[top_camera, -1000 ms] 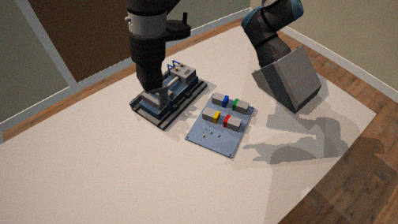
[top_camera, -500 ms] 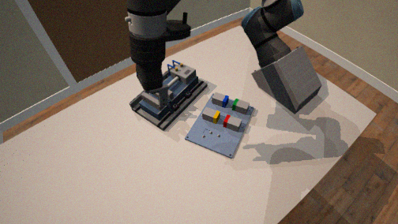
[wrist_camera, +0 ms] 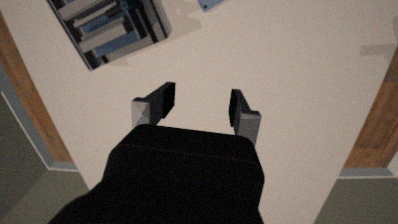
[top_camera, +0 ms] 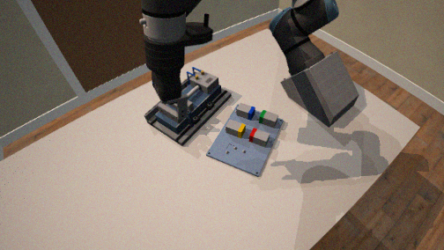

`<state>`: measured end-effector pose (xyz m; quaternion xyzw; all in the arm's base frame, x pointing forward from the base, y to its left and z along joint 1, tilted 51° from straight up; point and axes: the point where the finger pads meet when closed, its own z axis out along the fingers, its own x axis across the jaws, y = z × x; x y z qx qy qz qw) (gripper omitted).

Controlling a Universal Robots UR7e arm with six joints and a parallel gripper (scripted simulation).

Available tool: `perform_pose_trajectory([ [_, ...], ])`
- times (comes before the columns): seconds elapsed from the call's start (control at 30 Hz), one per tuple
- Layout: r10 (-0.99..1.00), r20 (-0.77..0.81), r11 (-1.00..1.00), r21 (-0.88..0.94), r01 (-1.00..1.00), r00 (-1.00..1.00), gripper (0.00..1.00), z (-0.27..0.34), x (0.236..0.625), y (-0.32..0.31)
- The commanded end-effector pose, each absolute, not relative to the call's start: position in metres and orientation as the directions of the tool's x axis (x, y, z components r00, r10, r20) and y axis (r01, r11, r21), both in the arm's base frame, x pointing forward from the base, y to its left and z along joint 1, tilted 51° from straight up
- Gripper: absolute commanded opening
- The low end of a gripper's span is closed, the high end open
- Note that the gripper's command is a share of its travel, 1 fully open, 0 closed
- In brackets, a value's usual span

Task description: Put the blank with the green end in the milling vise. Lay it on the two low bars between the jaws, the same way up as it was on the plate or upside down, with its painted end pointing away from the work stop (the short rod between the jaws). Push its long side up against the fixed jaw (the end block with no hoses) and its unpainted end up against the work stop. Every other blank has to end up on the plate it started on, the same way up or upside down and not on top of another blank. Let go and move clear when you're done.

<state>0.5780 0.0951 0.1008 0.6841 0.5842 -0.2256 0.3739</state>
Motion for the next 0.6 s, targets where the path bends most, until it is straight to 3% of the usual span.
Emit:
perform_pose_trajectory([
  [0.0, 0.631, -0.745, -0.037, 0.249, 0.968, 0.216, 1.00, 0.101, 0.578, 0.096],
  [0.17, 0.631, -0.745, -0.037, 0.249, 0.968, 0.216, 1.00, 0.101, 0.578, 0.096],
  [0.33, 0.580, -0.692, -0.205, 0.387, 0.899, 0.430, 1.00, 0.103, 0.542, 0.102],
  [0.57, 0.580, -0.692, -0.205, 0.387, 0.899, 0.430, 1.00, 0.103, 0.542, 0.102],
])
